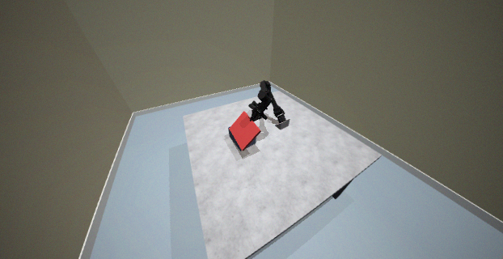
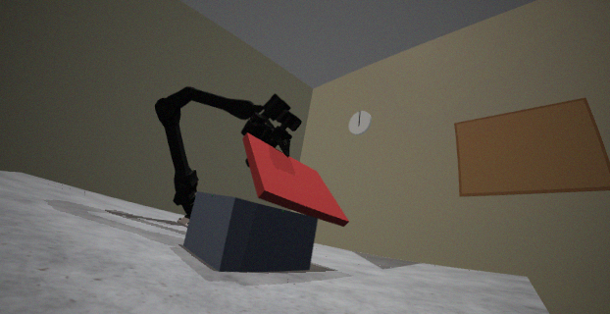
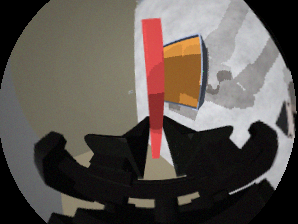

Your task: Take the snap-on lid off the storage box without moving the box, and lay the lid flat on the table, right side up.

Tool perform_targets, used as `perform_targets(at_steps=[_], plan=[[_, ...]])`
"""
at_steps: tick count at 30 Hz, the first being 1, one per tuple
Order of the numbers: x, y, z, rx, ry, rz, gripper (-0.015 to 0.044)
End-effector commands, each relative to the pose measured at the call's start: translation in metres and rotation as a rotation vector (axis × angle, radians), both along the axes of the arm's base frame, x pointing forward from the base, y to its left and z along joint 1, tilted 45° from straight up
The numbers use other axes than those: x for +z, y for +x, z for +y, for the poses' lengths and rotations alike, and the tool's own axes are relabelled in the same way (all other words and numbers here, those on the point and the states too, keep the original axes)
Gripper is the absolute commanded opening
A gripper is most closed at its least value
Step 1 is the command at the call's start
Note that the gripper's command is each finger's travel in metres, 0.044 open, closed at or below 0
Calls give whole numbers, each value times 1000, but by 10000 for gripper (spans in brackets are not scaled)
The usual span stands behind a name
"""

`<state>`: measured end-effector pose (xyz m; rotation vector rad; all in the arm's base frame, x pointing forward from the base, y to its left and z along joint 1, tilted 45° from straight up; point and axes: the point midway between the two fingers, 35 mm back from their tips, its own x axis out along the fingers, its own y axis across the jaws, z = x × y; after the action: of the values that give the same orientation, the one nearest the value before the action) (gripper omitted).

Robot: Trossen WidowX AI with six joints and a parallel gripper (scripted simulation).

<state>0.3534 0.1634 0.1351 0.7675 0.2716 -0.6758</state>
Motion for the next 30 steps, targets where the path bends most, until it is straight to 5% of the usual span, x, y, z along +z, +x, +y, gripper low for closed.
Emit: perform_targets(at_steps=[1, 30], plan=[[-2, 0, 7, 0, 4, -11, 0], [-42, -4, 49, 0, 7, -12, 0]])
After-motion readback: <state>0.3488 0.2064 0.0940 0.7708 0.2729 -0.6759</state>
